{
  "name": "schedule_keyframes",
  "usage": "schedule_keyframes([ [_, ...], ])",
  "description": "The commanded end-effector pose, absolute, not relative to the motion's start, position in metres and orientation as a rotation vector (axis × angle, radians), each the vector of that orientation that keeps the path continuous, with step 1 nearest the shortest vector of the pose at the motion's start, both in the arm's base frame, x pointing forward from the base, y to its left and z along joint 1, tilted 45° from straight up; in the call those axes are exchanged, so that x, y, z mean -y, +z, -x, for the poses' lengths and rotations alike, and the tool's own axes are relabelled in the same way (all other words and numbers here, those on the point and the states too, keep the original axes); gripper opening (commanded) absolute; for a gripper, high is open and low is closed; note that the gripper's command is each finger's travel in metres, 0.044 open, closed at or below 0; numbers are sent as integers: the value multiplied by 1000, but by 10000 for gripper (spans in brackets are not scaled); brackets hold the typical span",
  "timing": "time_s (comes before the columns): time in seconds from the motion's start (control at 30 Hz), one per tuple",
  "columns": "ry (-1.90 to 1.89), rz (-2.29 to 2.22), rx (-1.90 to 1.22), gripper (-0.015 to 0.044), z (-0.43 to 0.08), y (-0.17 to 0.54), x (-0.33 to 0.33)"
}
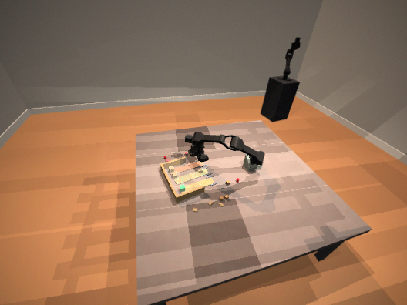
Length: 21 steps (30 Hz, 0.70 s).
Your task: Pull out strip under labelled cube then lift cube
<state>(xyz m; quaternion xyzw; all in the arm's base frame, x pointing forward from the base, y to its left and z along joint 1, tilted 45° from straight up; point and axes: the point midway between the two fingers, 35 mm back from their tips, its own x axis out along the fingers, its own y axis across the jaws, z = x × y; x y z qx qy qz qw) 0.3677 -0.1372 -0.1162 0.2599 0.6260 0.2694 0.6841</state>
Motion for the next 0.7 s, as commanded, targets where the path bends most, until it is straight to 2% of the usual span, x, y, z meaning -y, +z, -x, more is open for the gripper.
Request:
schedule_keyframes([
  [0.0,605,-595,-1403,0,-367,-121,131],
  [0.67,606,-596,-1403,0,-368,-130,119],
])
